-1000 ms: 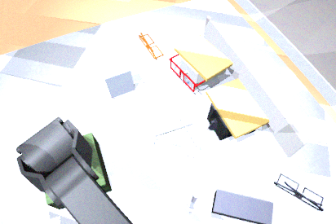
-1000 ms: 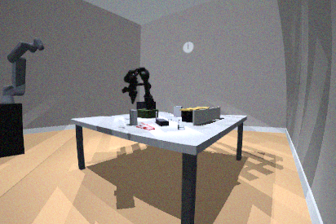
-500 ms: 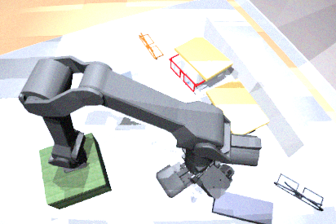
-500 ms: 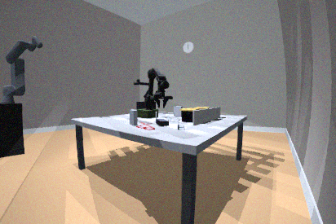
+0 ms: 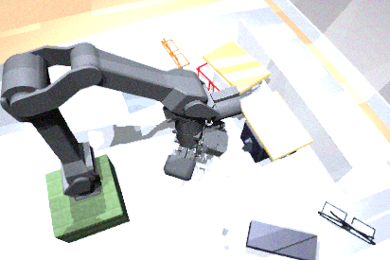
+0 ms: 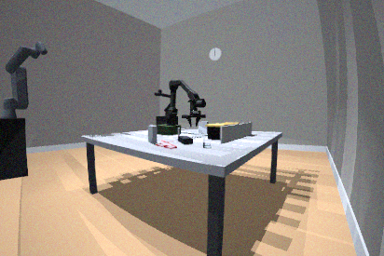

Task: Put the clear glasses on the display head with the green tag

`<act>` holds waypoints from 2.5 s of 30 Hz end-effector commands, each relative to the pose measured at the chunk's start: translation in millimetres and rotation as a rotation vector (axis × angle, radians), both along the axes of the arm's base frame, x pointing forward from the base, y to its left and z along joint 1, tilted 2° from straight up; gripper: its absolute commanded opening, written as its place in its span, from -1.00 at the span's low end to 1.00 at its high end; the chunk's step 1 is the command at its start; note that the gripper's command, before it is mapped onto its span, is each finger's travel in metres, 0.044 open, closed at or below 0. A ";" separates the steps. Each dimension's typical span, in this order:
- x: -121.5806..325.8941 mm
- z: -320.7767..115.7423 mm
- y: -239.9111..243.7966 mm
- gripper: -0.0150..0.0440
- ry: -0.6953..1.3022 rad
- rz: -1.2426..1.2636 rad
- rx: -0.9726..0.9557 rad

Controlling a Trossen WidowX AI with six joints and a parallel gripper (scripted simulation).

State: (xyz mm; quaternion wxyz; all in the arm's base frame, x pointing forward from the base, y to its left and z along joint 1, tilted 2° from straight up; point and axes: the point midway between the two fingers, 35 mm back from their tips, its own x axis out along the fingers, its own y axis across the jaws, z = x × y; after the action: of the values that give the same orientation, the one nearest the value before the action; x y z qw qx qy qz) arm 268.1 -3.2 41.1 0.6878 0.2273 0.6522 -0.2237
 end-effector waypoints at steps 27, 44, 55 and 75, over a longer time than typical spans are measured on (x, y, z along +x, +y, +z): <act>1.1 -26.3 -2.6 -0.08 -0.001 0.014 -0.007; -0.1 -54.2 -5.8 -0.08 -0.001 0.014 -0.007; -0.3 -61.3 -5.7 -0.08 -0.001 0.014 -0.007; -0.4 -61.5 -3.9 -0.42 0.003 0.016 -0.003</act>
State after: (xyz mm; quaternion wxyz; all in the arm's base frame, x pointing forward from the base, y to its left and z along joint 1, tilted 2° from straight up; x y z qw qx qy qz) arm 267.8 -7.2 -20.3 0.6889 0.2212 0.6543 -0.2198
